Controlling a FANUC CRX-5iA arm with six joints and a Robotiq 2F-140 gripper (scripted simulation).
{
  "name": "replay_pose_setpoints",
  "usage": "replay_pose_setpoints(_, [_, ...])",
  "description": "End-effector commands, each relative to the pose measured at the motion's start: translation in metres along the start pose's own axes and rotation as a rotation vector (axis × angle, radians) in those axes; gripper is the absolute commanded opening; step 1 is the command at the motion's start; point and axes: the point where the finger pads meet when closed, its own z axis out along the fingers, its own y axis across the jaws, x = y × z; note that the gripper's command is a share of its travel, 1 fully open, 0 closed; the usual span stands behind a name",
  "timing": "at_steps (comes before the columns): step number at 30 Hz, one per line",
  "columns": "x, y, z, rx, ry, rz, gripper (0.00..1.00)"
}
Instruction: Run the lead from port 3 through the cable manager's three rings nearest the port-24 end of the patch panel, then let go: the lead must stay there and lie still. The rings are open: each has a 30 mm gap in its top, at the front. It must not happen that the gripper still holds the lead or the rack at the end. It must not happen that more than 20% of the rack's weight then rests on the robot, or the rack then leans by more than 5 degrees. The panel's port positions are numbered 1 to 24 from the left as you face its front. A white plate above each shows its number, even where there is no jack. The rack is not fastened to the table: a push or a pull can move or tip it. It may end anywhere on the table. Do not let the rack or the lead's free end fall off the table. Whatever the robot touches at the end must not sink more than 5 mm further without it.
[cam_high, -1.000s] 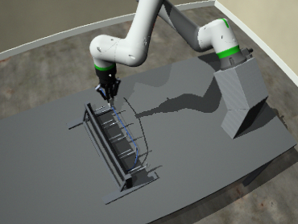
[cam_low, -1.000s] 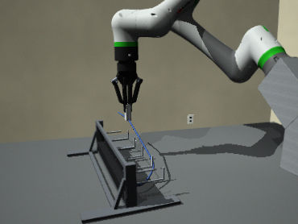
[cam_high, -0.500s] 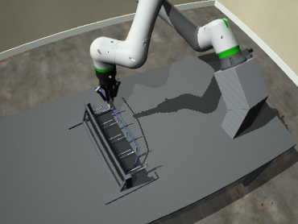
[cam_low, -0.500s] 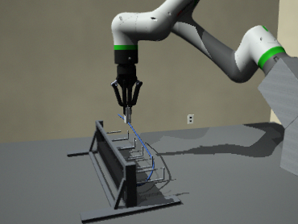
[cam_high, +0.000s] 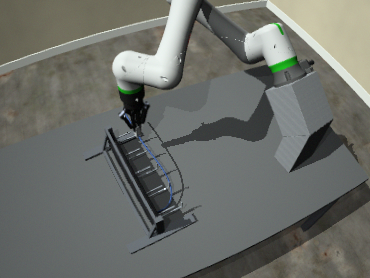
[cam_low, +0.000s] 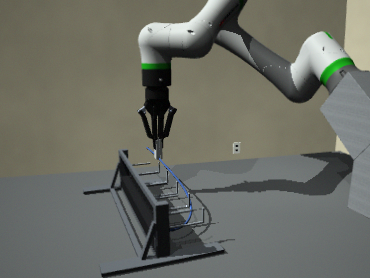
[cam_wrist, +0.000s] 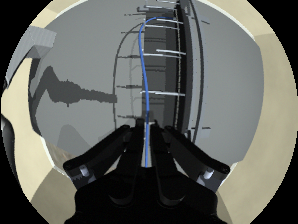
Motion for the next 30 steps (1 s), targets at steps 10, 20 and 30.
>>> replay_pose_setpoints(10, [0.0, 0.0, 0.021, -0.001, 0.0, 0.0, 0.0])
replay_pose_setpoints(20, [0.0, 0.0, 0.039, -0.001, 0.0, 0.0, 0.0])
replay_pose_setpoints(30, [0.0, 0.0, 0.05, -0.001, 0.0, 0.0, 0.0])
